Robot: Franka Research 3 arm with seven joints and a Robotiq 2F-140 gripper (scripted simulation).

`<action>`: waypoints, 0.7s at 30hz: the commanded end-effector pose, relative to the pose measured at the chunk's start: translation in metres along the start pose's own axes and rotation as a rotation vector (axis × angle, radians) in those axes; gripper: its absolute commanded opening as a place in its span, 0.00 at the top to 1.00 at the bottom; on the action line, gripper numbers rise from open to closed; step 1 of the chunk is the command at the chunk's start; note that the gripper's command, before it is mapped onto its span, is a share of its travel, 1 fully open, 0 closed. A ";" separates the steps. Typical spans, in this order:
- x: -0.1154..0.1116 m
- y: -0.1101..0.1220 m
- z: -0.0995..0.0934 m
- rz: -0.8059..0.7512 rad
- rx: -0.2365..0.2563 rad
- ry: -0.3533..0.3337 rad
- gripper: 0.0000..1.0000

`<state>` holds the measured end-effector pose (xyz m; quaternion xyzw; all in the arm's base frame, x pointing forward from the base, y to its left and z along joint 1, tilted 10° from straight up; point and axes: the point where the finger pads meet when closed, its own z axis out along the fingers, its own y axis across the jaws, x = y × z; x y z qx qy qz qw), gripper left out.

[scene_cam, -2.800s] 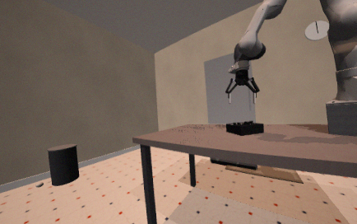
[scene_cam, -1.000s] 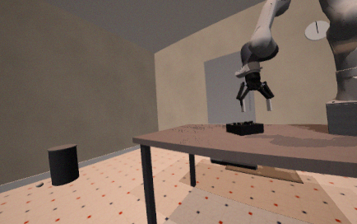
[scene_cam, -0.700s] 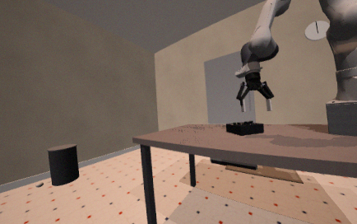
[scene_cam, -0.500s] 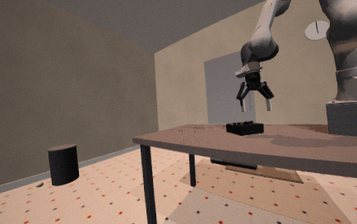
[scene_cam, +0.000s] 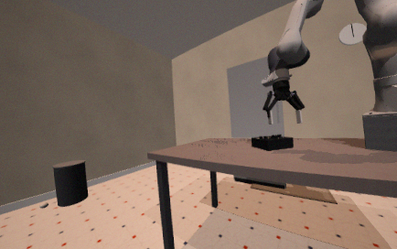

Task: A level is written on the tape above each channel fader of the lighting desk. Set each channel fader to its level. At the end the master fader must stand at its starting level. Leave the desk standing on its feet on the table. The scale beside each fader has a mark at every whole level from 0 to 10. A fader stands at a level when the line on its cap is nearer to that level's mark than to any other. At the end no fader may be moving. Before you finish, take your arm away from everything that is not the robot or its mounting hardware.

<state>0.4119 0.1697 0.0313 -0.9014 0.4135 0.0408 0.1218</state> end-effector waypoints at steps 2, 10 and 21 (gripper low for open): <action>0.000 0.001 0.001 -0.004 -0.001 0.000 0.00; 0.070 -0.016 -0.041 0.325 0.002 0.067 0.00; 0.107 -0.016 -0.064 0.577 0.003 0.132 0.00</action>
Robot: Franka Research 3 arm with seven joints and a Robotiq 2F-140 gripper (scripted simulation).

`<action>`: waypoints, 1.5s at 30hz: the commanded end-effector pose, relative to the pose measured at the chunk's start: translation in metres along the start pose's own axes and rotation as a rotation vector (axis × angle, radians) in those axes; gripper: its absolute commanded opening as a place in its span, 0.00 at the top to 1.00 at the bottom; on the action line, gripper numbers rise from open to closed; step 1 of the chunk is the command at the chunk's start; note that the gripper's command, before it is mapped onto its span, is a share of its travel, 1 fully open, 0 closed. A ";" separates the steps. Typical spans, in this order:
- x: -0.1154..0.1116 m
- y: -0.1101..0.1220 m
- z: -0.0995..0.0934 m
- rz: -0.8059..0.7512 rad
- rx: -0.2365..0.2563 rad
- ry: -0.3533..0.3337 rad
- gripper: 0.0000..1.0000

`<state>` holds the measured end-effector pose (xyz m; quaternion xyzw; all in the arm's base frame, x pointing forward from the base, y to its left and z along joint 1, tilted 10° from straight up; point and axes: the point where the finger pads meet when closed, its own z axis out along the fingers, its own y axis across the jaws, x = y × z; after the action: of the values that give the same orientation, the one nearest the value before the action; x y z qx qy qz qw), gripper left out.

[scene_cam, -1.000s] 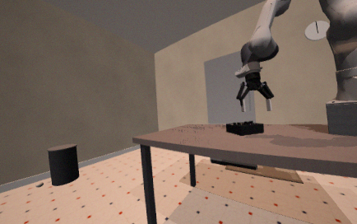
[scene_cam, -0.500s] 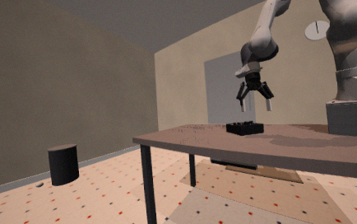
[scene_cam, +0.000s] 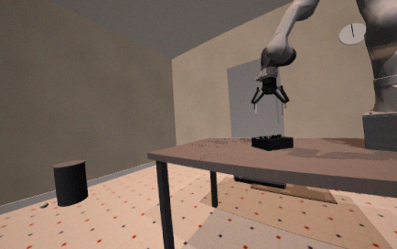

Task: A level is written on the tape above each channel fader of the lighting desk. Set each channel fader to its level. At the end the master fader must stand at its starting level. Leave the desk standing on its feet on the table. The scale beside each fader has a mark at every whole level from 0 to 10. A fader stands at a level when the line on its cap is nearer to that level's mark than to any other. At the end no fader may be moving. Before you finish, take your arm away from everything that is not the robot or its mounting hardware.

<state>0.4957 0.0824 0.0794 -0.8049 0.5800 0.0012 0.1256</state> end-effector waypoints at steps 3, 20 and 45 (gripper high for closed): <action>-0.003 0.003 0.001 0.199 -0.075 0.052 0.00; -0.057 -0.014 0.069 -0.579 -0.086 0.003 1.00; -0.057 -0.014 0.069 -0.579 -0.086 0.003 1.00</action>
<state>0.4992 0.1537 0.0245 -0.9383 0.3351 -0.0105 0.0847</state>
